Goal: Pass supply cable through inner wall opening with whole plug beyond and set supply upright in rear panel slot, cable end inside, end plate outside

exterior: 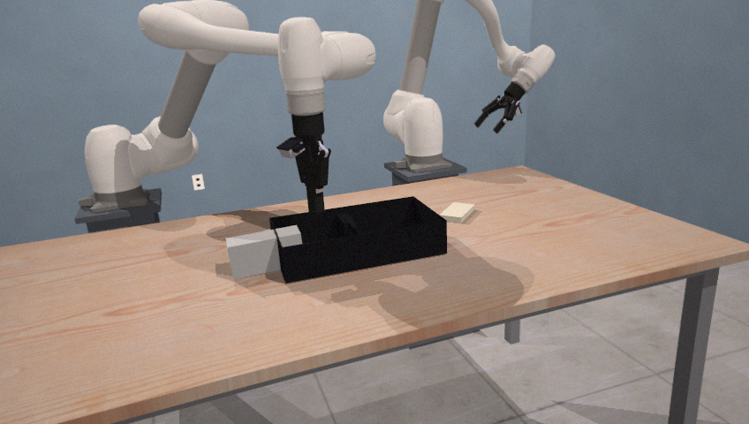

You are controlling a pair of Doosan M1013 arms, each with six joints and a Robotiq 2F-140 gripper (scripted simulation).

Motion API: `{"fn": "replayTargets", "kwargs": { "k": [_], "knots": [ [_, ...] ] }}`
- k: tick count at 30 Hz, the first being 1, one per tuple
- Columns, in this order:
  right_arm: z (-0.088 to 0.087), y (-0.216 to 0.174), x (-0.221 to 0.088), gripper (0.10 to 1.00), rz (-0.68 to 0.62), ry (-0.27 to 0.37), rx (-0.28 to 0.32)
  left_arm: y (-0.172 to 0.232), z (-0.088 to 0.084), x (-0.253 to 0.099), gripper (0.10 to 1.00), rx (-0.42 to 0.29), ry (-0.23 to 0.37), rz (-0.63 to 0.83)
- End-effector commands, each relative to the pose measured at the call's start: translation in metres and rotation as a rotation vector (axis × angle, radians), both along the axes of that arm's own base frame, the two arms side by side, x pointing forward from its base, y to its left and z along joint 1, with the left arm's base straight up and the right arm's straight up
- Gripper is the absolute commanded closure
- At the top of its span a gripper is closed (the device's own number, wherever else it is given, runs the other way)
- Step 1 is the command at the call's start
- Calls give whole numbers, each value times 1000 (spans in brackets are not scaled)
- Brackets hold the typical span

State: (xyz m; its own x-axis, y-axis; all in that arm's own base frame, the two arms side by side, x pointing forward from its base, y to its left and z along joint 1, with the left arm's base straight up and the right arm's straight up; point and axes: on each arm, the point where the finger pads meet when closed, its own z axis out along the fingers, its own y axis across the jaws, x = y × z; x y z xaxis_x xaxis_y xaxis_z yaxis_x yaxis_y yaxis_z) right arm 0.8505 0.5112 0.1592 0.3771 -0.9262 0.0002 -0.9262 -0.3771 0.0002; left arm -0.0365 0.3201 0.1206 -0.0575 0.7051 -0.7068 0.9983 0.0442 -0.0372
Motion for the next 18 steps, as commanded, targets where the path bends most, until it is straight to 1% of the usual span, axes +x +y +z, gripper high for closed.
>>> {"fn": "replayTargets", "kwargs": {
  "k": [1,8,14,16,18],
  "knots": [
    [1,0,0,902,0,-1,1,0,0,0,98,1,0,0],
    [-5,0,0,902,0,-1,1,0,0,0,98,1,0,0],
    [-17,0,0,902,0,-1,1,0,0,0,98,1,0,0],
    [-17,0,0,902,0,-1,1,0,0,0,98,1,0,0],
    [-22,0,0,902,0,-1,1,0,0,0,98,1,0,0]
  ]
}}
